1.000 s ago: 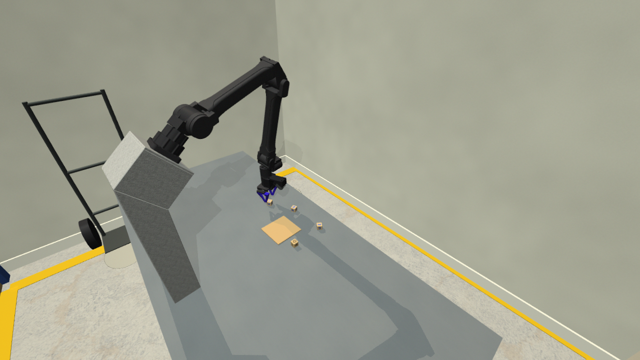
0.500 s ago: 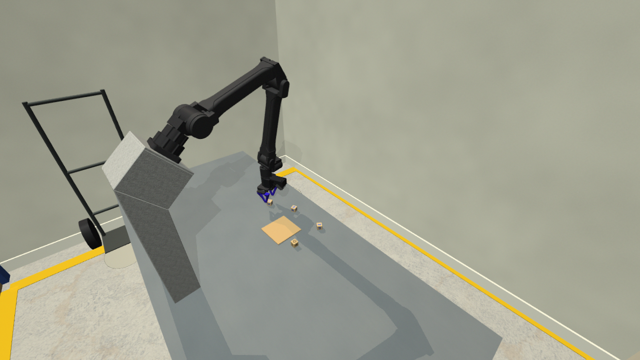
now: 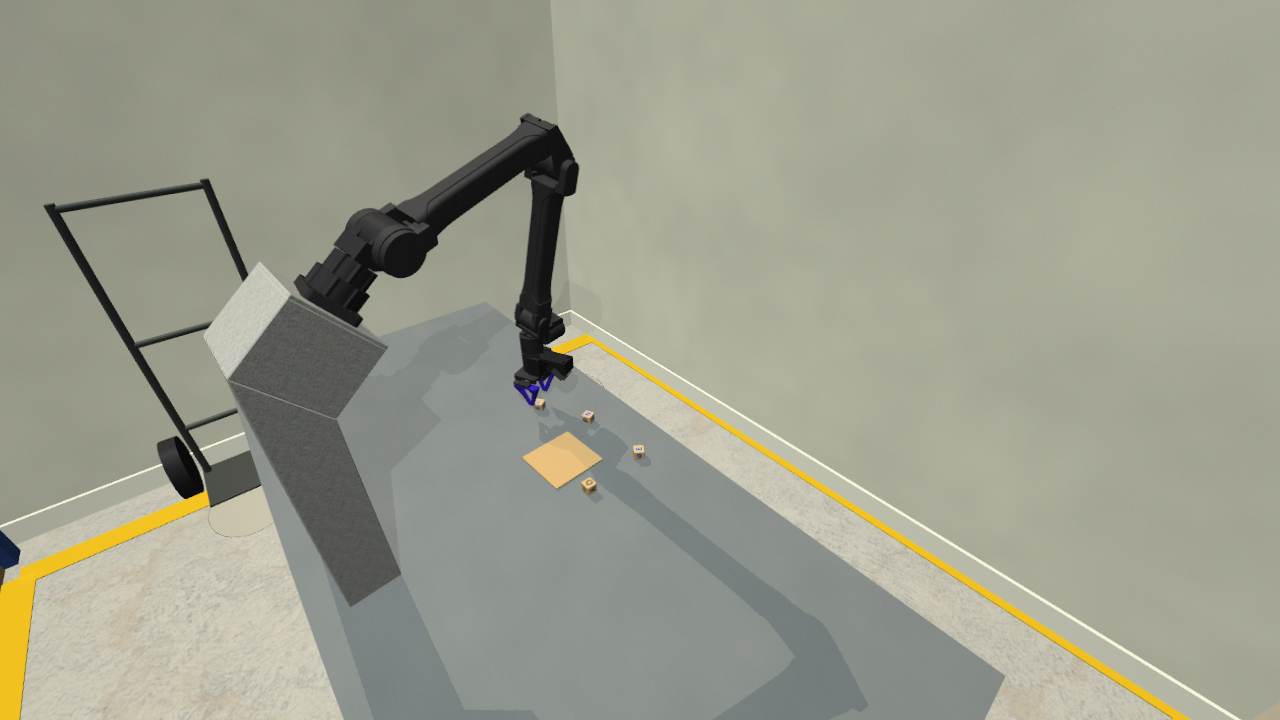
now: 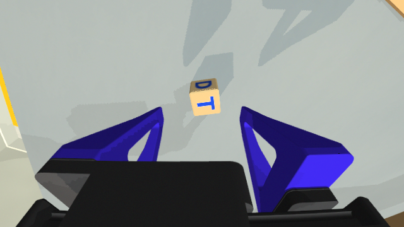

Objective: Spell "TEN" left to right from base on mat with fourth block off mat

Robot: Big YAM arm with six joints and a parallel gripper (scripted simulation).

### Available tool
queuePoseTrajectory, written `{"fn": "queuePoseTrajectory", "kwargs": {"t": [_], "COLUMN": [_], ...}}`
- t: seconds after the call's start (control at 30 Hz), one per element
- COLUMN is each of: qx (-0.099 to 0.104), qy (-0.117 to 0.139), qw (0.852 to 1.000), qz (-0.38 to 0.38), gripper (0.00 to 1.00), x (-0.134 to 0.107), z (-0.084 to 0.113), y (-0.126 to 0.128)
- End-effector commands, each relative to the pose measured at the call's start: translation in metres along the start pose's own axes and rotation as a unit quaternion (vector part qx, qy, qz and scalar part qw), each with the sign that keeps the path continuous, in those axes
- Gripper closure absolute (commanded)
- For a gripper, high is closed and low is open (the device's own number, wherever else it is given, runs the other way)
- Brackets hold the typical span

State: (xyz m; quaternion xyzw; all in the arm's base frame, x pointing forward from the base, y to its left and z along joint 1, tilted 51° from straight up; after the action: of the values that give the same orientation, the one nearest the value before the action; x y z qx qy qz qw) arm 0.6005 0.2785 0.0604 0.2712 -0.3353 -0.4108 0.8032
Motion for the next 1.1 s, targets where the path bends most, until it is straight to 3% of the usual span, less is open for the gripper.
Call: {"fn": "queuePoseTrajectory", "kwargs": {"t": [0.0, 1.07], "qx": [0.003, 0.006], "qy": [-0.007, -0.008], "qw": [1.0, 1.0], "qz": [-0.001, -0.001], "gripper": [0.29, 0.29], "x": [0.0102, 0.0155], "z": [-0.0046, -0.0004], "y": [-0.0002, 0.0049]}}
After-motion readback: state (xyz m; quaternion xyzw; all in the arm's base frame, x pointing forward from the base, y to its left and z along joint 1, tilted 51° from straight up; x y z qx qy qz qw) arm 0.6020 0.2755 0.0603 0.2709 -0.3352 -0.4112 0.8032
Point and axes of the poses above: the point where the finger pads meet when closed, its own z axis back along the fingers, its own y axis across the jaws, x = y × z, the point moved 3 cm from there along z, back along the fingers, and after that the axes turned 2 degrees about z, right-handed, at the moved point
